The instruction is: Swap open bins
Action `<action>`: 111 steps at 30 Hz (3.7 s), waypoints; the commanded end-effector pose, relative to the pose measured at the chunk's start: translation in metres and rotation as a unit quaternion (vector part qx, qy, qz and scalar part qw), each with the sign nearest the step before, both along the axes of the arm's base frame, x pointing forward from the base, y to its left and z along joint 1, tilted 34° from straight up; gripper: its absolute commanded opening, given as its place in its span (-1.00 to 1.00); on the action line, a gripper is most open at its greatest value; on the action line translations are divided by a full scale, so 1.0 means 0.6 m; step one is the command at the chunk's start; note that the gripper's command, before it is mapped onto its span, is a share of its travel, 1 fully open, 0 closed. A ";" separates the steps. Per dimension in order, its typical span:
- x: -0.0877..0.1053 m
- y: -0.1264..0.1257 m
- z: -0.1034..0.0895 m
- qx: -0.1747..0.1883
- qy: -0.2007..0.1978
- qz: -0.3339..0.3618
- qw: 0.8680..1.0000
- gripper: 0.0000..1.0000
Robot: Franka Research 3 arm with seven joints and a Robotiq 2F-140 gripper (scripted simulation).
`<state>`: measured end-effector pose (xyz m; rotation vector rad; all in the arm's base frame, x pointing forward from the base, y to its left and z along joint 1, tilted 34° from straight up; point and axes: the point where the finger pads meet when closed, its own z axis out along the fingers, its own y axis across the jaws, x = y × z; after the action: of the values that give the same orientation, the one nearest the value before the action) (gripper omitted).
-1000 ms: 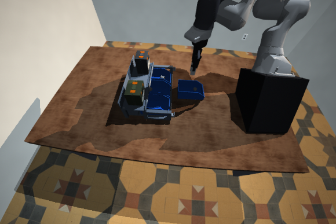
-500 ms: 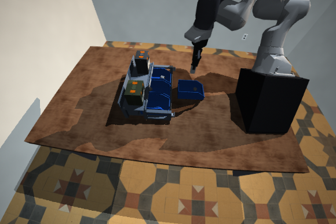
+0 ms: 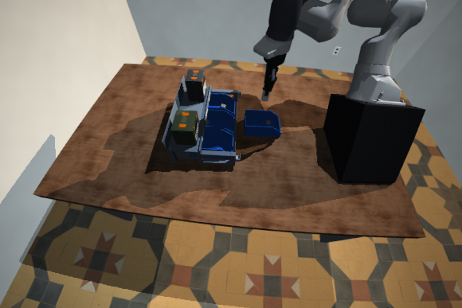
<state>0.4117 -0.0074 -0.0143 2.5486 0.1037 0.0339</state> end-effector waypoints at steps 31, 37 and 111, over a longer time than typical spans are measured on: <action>0.197 0.232 -0.205 0.039 -0.291 -0.387 0.874 0.15; 0.197 0.232 -0.205 0.041 -0.330 -0.463 0.821 0.15; 0.205 0.176 -0.289 0.031 -0.392 -0.586 0.709 0.15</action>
<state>0.5312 0.0972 -0.1845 1.9560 -1.8088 0.5942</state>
